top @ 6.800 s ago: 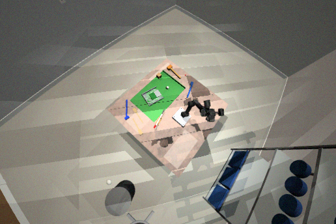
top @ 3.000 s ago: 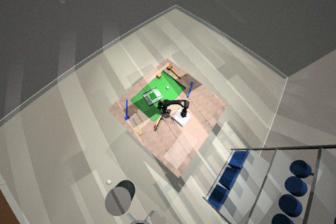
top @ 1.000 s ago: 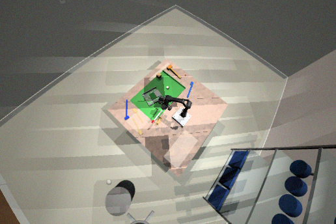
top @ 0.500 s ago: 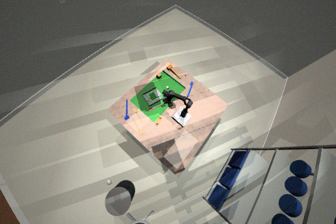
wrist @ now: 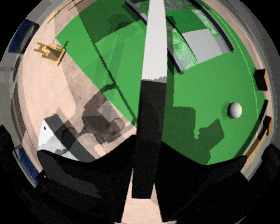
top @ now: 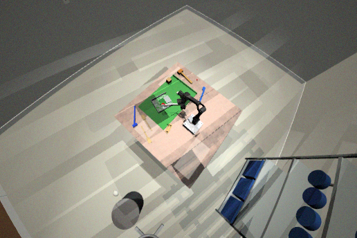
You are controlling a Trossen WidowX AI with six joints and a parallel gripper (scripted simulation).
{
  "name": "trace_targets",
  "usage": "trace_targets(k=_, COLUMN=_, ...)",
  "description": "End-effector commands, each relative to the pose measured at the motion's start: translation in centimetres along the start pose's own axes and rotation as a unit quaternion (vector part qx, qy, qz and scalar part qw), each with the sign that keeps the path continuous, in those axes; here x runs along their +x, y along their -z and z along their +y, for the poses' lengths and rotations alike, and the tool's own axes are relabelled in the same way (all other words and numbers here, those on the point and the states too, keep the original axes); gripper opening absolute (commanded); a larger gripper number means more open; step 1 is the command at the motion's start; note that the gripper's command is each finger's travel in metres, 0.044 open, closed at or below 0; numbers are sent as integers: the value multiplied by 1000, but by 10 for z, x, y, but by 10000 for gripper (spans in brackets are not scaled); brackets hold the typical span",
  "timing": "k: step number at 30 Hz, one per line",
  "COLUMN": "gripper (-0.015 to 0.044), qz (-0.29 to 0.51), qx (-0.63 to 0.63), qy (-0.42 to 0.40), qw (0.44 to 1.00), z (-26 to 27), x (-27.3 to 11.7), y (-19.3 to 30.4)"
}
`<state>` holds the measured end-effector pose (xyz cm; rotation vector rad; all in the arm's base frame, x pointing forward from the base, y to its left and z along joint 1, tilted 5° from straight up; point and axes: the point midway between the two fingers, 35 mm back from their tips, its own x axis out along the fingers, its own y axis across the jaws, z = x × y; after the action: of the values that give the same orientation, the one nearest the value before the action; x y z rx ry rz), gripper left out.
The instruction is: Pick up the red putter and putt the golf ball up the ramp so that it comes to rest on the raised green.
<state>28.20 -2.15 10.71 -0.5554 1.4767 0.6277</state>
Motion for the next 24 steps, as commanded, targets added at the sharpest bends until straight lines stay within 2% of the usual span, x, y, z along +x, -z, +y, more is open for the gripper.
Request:
trace_targets(k=1, gripper=0, qz=-4, qx=59, qy=17, qw=998, z=-15, x=-10, y=12)
trace_targets(k=12, gripper=0, qz=13, qx=252, qy=35, qw=967, z=-50, x=-22, y=63)
trace_targets(k=24, gripper=0, qz=30, qx=451, qy=55, qw=890, z=-74, x=-36, y=126)
